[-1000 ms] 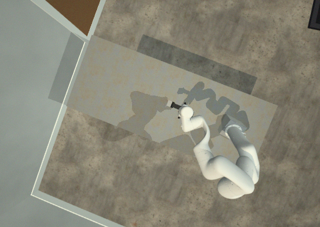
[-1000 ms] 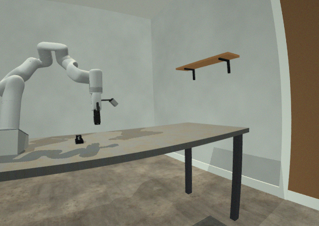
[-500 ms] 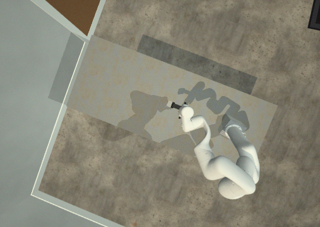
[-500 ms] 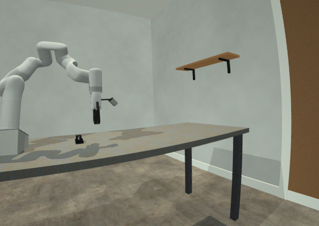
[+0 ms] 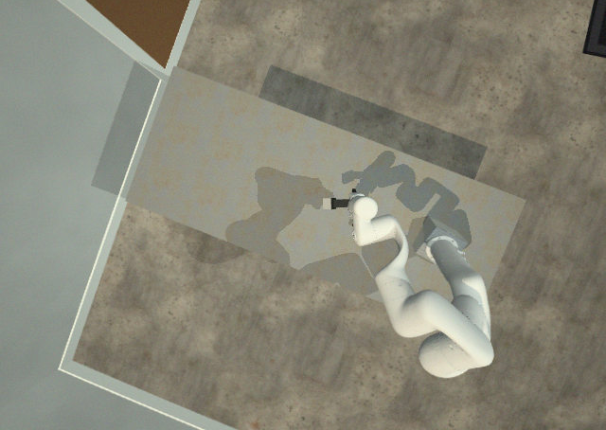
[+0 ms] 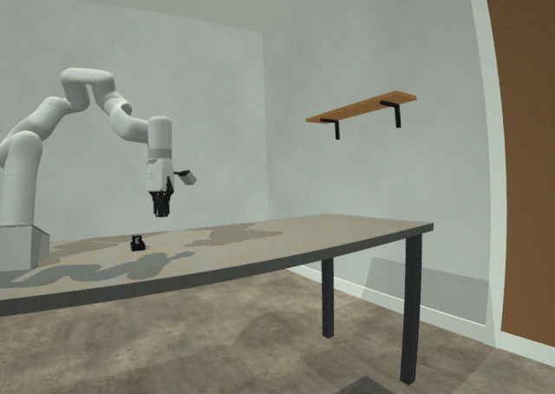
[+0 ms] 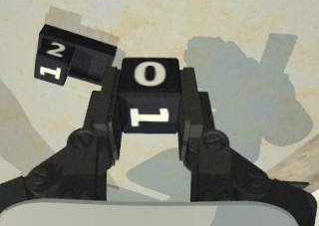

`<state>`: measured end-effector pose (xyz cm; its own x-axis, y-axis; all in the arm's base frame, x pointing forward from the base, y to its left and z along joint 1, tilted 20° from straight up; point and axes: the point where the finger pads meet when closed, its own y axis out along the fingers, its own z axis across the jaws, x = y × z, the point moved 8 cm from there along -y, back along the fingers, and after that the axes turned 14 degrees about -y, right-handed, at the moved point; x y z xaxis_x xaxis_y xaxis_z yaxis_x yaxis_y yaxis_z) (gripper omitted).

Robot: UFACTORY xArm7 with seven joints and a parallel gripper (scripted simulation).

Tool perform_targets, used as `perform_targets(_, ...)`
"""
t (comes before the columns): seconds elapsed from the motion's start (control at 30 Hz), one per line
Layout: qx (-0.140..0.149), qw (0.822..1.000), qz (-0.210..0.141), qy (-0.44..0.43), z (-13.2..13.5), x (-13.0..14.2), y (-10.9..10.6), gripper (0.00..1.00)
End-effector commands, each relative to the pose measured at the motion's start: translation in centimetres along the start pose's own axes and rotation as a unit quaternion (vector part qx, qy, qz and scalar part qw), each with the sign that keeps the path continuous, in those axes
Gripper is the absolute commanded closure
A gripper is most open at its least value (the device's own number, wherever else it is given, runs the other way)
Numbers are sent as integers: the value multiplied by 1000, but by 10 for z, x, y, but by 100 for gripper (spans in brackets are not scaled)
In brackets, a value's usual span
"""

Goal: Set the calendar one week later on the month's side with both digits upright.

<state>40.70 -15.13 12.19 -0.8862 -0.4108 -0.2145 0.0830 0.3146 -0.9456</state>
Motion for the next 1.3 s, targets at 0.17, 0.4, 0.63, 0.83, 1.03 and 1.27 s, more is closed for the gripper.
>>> perform_targets(0.17, 2, 990, 8, -143, 3, 25, -2, 73)
perform_targets(0.4, 3, 968, 7, -253, 3, 44, -2, 73)
perform_targets(0.63, 3, 935, 7, -354, 1, 62, -1, 73)
perform_targets(0.83, 4, 899, 7, -437, -1, 76, -1, 73)
perform_targets(1.03, 4, 858, 7, -513, -3, 88, 0, 73)
perform_targets(1.27, 5, 835, 7, -551, -4, 95, 0, 73)
